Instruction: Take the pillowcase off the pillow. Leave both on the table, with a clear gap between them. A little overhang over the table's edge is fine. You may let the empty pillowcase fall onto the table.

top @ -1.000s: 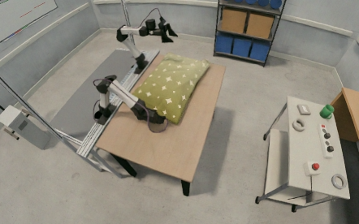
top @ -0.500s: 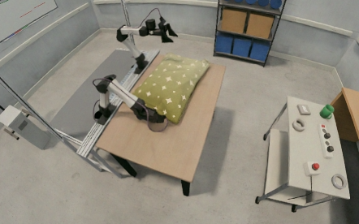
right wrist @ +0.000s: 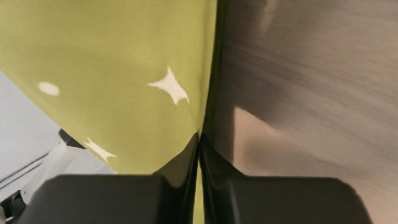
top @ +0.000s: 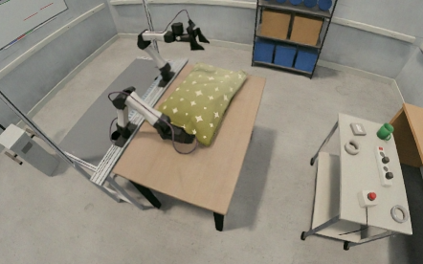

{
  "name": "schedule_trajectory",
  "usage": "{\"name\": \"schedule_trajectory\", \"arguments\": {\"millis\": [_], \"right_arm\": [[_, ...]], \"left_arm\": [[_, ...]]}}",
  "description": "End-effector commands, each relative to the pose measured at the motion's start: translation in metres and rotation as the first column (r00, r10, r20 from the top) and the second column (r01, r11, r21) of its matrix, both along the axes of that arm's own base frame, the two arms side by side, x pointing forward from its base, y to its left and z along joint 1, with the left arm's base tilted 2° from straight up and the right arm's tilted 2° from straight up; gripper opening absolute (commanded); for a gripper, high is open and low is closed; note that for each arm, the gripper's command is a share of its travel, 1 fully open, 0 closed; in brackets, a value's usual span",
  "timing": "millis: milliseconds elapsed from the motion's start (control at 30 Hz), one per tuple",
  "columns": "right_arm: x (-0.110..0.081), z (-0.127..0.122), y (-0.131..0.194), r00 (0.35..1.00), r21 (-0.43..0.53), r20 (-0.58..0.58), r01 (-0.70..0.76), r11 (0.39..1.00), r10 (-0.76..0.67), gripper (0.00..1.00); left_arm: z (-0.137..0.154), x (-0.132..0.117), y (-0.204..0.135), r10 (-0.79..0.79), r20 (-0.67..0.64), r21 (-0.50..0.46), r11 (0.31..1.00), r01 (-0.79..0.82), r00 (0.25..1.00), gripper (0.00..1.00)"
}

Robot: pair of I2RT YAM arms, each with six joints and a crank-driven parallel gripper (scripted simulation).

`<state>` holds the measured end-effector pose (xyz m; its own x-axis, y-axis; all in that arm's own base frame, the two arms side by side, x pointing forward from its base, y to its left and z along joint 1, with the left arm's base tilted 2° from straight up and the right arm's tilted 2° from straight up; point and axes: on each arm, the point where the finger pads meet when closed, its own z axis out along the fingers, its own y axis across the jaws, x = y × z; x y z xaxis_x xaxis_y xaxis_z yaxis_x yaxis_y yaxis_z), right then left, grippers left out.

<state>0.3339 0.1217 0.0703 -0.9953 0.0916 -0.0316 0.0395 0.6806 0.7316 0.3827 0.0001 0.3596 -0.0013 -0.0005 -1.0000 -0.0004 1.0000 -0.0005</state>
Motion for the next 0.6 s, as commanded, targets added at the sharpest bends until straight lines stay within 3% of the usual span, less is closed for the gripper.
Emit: {"name": "schedule_trajectory", "arguments": {"millis": [0,567], "right_arm": [[0.009,0.025,-0.006,0.998,-0.004,0.068,0.008,1.000,-0.008,0.01],[0.008,0.041,-0.006,0.997,-0.001,0.071,0.008,1.000,-0.008,0.01]], "left_arm": [[0.016,-0.002,0.002,0.012,0.031,0.007,1.000,-0.012,0.999,1.00],[0.016,-0.002,0.002,0.012,0.031,0.007,1.000,-0.012,0.999,1.00]]}}
